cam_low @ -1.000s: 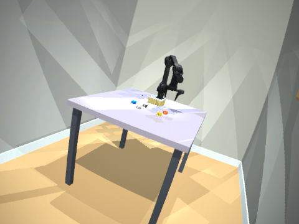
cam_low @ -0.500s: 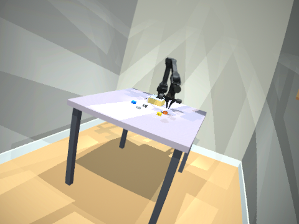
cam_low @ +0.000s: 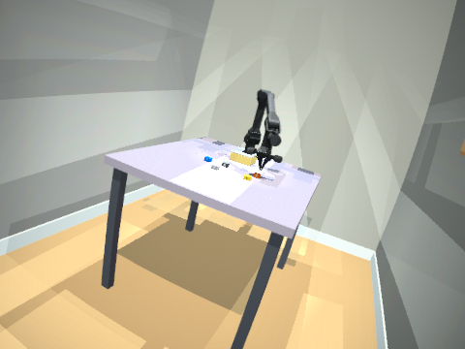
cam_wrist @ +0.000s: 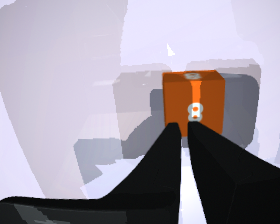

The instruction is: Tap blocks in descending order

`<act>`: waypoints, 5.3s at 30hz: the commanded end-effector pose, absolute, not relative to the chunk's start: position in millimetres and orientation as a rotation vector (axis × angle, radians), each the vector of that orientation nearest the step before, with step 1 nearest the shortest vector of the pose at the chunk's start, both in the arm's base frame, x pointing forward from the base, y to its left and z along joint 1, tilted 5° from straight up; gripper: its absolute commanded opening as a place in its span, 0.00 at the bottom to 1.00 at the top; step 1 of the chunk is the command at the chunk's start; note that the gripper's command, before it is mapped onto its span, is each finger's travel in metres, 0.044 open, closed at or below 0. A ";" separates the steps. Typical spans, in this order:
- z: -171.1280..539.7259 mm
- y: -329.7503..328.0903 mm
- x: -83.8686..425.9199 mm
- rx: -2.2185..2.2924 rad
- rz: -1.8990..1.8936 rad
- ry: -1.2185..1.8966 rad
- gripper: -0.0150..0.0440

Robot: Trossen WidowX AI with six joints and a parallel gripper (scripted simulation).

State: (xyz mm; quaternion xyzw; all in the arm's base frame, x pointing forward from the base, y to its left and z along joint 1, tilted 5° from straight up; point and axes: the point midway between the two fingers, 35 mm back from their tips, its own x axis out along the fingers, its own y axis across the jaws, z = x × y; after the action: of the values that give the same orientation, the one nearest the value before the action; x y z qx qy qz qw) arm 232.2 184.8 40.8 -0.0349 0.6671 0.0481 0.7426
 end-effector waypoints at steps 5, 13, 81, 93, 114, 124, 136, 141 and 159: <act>25.8 183.1 232.7 -0.084 0.097 1.466 0.29; 14.3 183.0 233.5 -0.084 0.097 1.466 0.29; 49.4 -111.4 286.3 -0.105 0.078 1.462 0.29; 31.4 -111.7 288.5 -0.105 0.078 1.462 0.29; 49.6 -111.4 286.2 -0.105 0.078 1.462 0.29; 130.3 -110.5 277.8 -0.106 0.078 1.462 0.29; 126.1 -6.8 247.2 -0.098 0.085 1.464 0.29; 125.2 1.0 242.7 -0.097 0.085 1.464 0.29; 38.9 0.9 251.8 -0.097 0.085 1.464 0.29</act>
State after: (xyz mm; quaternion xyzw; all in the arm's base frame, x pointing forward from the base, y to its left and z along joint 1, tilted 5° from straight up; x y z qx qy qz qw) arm 253.8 1.7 46.6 -0.0439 0.6639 0.0421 0.7454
